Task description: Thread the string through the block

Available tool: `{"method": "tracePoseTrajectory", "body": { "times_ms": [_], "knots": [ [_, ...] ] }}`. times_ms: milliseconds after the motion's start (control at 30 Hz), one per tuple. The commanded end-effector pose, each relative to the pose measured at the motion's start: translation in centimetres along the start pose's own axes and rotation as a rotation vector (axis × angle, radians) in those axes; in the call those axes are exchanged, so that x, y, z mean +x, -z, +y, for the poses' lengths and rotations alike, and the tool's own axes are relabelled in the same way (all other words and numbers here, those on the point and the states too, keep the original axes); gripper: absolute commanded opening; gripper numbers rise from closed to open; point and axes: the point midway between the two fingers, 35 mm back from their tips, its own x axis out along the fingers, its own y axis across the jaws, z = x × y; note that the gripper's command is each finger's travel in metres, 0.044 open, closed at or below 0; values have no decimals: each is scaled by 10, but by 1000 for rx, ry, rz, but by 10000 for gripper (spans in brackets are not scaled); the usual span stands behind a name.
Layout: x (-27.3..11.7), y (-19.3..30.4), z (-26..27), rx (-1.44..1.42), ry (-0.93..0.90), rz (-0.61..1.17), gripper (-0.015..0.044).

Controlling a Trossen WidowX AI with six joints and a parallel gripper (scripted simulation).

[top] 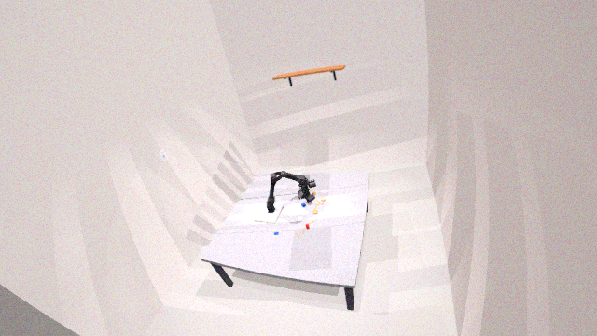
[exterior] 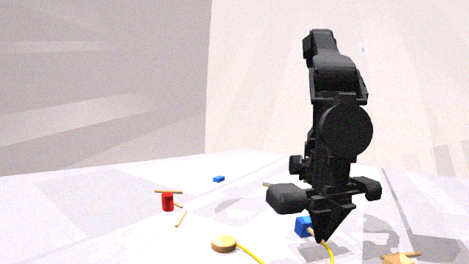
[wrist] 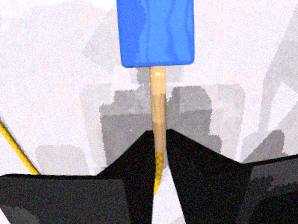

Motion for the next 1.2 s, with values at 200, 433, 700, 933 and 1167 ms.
{"method": "tracePoseTrajectory", "body": {
  "times_ms": [200, 433, 700, 933, 1167],
  "knots": [
    [-1, -13, 0, -5, 3, 7, 0],
    [-1, -22, 0, -5, 3, 6, 0],
    [-1, -32, 0, -5, 3, 5, 0],
    [0, -30, 0, 1, 1, -3, 124],
    [-39, -27, 2, 1, 0, -2, 124]
  ]
}}
